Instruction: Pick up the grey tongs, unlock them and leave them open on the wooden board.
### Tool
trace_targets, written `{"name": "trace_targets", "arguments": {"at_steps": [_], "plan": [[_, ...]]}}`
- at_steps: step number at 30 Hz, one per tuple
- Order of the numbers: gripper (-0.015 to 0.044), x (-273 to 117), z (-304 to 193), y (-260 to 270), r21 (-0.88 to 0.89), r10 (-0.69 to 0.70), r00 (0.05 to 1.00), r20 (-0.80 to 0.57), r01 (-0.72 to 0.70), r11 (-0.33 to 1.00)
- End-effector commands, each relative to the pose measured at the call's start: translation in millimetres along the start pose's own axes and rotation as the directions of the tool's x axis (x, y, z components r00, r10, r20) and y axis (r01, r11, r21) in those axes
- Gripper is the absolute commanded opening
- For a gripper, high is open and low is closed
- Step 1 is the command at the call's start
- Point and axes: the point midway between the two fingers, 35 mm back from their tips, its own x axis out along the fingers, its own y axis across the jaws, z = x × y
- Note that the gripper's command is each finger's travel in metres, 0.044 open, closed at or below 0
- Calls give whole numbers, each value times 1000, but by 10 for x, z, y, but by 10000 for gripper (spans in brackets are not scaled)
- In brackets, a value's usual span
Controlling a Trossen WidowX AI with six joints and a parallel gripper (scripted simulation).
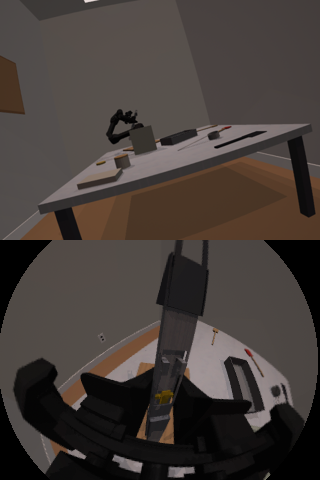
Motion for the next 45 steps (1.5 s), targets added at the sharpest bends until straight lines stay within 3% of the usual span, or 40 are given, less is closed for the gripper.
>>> {"name": "trace_targets", "arguments": {"at_steps": [1, 20, 45], "plan": [[-150, 1, 5, 4, -8, 2, 1000, 2, -1, 1000], [-150, -6, 22, -5, 0, 4, 1000, -5, -4, 1000], [-150, -47, 299, -166, 138, 66, 980, -187, -40, 990]]}}
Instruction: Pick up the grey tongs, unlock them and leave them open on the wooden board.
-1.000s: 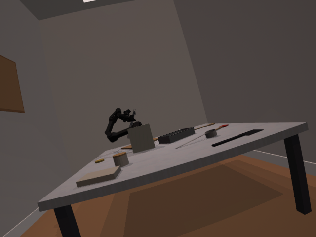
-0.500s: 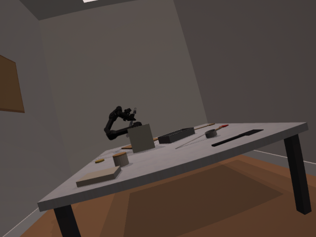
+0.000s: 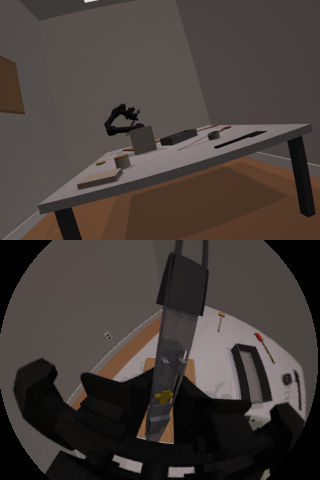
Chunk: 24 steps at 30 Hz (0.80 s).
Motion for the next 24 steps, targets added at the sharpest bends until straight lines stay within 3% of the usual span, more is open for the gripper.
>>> {"name": "trace_targets", "arguments": {"at_steps": [1, 24], "plan": [[-150, -1, 55, -27, 21, 1, 1000, -31, -1, 1000], [-150, 100, 222, -160, 113, 15, 972, -236, 12, 993]]}}
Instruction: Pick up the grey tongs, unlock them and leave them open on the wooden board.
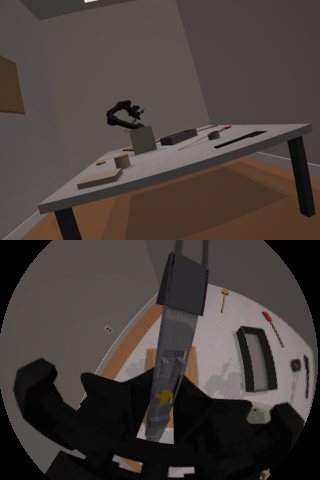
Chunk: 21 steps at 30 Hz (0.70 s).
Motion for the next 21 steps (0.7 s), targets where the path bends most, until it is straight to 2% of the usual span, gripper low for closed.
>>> {"name": "trace_targets", "arguments": {"at_steps": [1, 21], "plan": [[-150, 20, 33, -15, 15, -5, 999, -34, 6, 1000], [-150, 216, 80, -77, 41, -34, 975, -218, 43, 998]]}}
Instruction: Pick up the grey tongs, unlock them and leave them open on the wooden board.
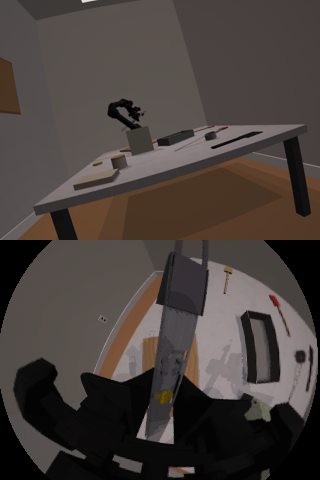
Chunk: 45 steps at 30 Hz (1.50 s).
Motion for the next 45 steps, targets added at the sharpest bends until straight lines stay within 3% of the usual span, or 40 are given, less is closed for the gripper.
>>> {"name": "trace_targets", "arguments": {"at_steps": [1, 45], "plan": [[-150, 38, 13, 0, 5, -9, 999, -34, 9, 1000], [-150, 517, -182, 53, -95, -106, 944, -312, 80, 992]]}}
